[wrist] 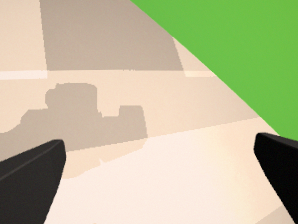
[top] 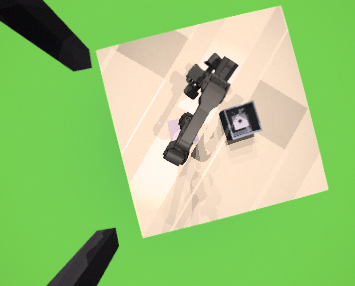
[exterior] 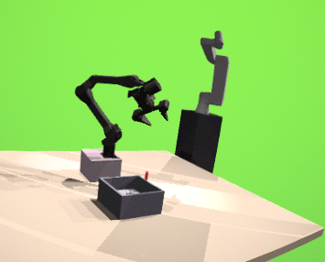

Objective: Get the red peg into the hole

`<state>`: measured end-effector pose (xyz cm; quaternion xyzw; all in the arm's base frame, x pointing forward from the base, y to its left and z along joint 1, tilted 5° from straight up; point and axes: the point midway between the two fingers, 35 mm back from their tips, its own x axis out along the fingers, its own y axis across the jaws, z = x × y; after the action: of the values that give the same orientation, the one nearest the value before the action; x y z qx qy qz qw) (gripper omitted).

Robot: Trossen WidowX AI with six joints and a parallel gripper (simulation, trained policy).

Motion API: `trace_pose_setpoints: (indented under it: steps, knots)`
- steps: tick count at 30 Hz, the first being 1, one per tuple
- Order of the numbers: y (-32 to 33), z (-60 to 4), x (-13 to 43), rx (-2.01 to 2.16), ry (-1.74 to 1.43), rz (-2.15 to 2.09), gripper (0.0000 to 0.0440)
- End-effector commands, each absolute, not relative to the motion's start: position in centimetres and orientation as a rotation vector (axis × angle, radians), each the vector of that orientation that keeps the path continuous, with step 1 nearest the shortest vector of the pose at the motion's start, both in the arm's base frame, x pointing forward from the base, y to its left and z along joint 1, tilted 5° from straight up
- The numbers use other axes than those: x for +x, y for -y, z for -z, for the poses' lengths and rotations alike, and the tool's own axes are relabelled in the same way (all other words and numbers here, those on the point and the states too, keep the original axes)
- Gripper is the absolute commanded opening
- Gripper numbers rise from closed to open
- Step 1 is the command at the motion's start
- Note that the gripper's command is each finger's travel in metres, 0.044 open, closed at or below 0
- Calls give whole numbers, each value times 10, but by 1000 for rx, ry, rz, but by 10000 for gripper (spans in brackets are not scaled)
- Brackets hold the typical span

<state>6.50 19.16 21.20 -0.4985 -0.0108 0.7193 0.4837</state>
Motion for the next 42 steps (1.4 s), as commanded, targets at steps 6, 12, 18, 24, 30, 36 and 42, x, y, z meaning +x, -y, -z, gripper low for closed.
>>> trace_pose_setpoints:
  steps: [6, 12, 18, 24, 30, 36, 42]
  knots:
    - [-182, -214, 80, -1093, -217, -1613, 440]
    - [-174, -212, 89, -988, -394, -1503, 440]
    - [-166, -208, 97, -877, -561, -1386, 440]
    - [-158, -204, 104, -759, -716, -1262, 440]
    - [-150, -199, 109, -639, -861, -1131, 440]
    - [-142, -193, 114, -516, -995, -992, 440]
    - [-135, -187, 117, -393, -1119, -845, 440]
